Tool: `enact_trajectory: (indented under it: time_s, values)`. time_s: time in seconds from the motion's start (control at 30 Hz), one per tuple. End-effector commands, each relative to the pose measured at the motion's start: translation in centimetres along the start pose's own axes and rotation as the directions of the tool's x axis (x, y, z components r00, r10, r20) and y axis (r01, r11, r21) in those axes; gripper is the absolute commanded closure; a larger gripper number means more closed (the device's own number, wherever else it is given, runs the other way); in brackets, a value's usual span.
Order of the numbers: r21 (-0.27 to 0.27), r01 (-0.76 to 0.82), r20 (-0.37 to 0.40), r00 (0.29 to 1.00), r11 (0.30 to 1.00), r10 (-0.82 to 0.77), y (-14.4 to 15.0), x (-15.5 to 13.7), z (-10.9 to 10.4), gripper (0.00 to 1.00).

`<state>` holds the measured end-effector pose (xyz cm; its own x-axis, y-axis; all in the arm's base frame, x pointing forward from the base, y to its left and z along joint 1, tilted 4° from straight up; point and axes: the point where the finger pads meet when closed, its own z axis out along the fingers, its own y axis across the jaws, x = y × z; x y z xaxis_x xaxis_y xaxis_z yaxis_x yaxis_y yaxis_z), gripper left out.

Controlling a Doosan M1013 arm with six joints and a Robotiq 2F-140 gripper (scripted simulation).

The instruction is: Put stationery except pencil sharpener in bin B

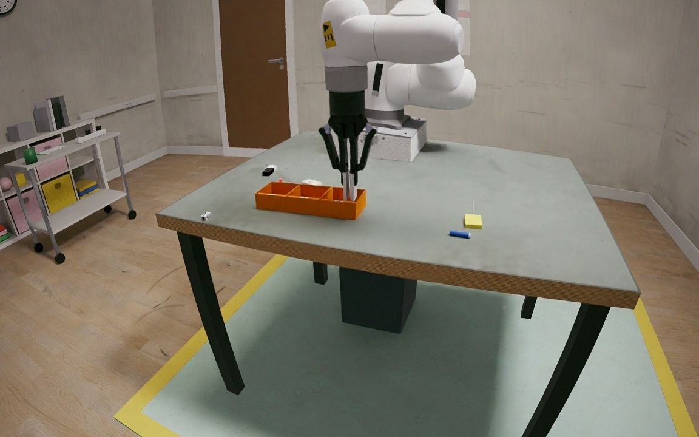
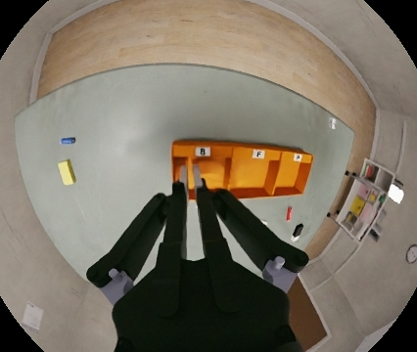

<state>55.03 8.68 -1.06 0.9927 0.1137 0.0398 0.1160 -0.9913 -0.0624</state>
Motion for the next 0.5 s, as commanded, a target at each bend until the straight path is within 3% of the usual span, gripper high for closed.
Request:
enact_trajectory:
  time_s: [0.0,0.3,0.47]
  values:
    - [0.001,0.001,-0.001,1.0,1.0,-0.001,0.0,0.1,-0.9,0.85]
    - [0.001,0.001,-0.001,1.0,1.0,-0.001,0.0,0.1,-1.7,0.85]
    - [0.001,0.001,-0.001,1.0,1.0,-0.001,0.0,0.1,-3.7,0.85]
